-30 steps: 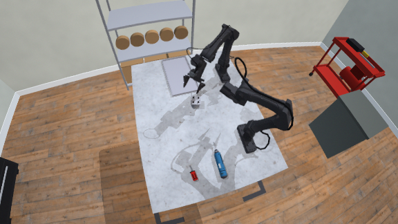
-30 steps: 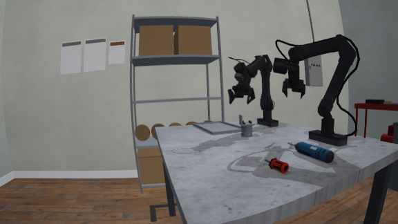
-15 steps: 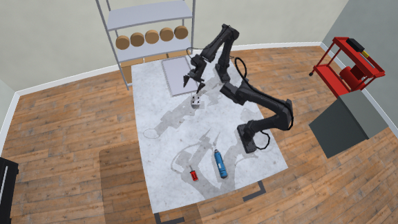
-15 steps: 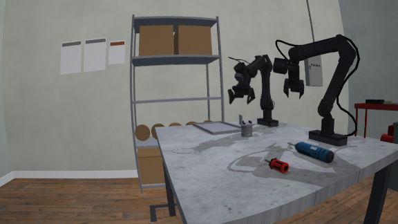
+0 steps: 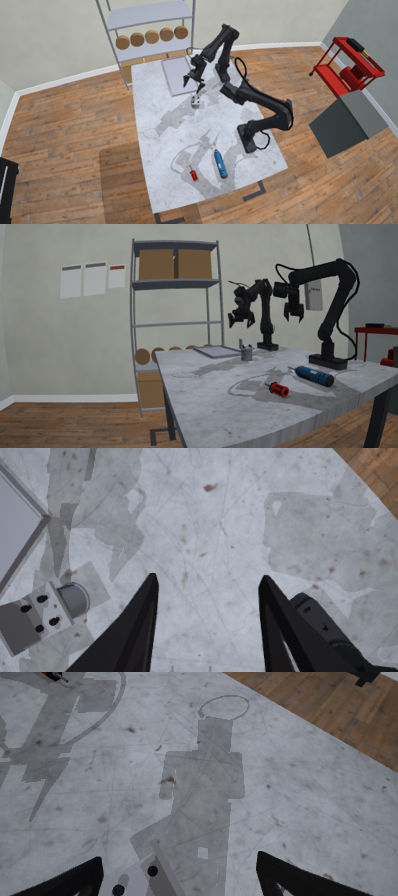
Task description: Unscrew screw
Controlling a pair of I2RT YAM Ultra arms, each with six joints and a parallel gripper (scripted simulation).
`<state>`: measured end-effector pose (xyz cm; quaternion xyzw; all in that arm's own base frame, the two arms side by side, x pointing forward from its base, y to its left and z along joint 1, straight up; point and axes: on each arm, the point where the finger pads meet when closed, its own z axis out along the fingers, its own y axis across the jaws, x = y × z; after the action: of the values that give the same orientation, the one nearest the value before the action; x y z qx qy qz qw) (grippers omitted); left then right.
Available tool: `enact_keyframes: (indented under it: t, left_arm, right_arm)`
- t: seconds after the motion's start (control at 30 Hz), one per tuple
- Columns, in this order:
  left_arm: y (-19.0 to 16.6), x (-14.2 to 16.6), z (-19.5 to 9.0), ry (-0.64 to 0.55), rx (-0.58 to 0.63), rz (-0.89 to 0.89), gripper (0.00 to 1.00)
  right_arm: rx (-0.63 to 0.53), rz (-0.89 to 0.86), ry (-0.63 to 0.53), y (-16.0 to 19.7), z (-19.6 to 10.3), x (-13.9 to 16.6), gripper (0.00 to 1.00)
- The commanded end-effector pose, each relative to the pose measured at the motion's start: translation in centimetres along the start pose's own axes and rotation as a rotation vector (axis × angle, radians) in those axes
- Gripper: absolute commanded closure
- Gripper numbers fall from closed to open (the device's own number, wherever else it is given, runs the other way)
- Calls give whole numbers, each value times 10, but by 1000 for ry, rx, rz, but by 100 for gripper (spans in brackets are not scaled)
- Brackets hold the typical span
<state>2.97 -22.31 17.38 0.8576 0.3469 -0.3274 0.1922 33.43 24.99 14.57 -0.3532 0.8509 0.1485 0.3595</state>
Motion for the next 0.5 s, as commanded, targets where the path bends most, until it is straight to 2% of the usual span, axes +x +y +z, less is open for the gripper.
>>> enact_keyframes:
  t: [0.0, 0.37, 0.47]
  left_arm:
    - [4, 2, -1, -10, -5, -52, 35]
    - [35, 37, -18, 83, -124, -362, 35]
    - [30, 29, -20, 79, -128, -332, 35]
  right_arm:
    - [2, -2, -13, 0, -2, -5, 0]
    - [2, -2, -13, 0, -2, -5, 0]
    - [2, -2, -13, 0, -2, -5, 0]
